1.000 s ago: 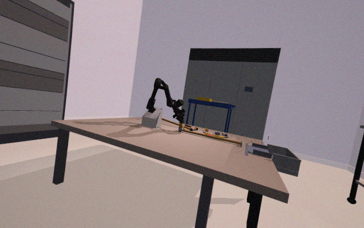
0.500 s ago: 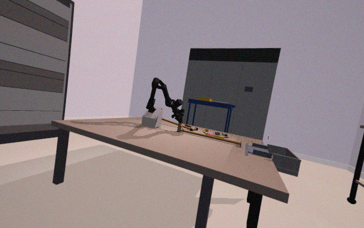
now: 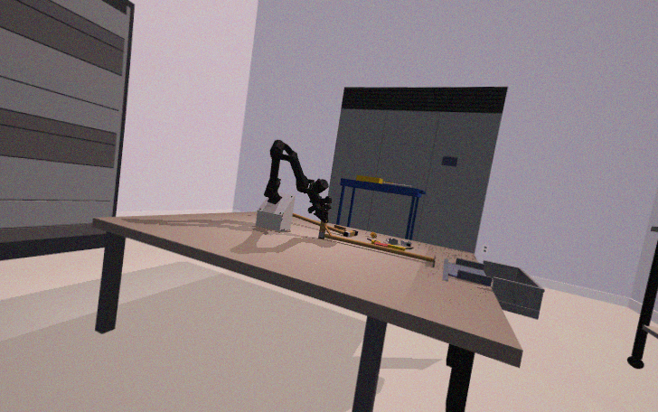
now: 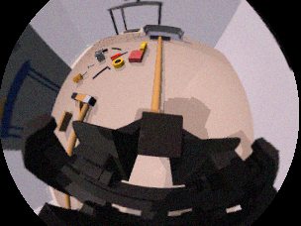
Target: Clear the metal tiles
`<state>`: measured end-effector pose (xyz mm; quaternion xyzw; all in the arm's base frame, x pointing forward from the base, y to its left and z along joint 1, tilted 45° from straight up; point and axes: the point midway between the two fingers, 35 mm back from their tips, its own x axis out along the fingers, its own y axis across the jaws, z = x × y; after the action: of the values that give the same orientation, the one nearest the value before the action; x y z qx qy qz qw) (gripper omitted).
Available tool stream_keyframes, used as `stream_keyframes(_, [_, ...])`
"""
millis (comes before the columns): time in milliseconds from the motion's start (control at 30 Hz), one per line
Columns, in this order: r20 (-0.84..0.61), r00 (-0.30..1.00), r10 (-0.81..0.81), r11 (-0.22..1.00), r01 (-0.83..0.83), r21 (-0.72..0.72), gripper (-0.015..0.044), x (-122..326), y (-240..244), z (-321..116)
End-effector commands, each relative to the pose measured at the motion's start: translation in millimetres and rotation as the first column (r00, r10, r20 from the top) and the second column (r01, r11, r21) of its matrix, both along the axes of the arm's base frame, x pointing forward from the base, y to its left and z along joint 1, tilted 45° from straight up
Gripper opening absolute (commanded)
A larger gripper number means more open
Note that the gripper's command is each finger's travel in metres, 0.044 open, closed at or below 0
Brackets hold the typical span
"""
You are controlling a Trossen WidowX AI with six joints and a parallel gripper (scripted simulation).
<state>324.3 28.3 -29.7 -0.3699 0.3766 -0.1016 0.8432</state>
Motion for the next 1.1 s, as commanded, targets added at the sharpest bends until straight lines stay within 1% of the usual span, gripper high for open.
stream_keyframes(0, [0.012,1.000,-0.001,1.000,0.001,0.005,0.0000,1,-1,5])
stream_keyframes(1067, [0.021,1.000,-0.007,1.000,0.006,0.005,0.0000,48,0,14])
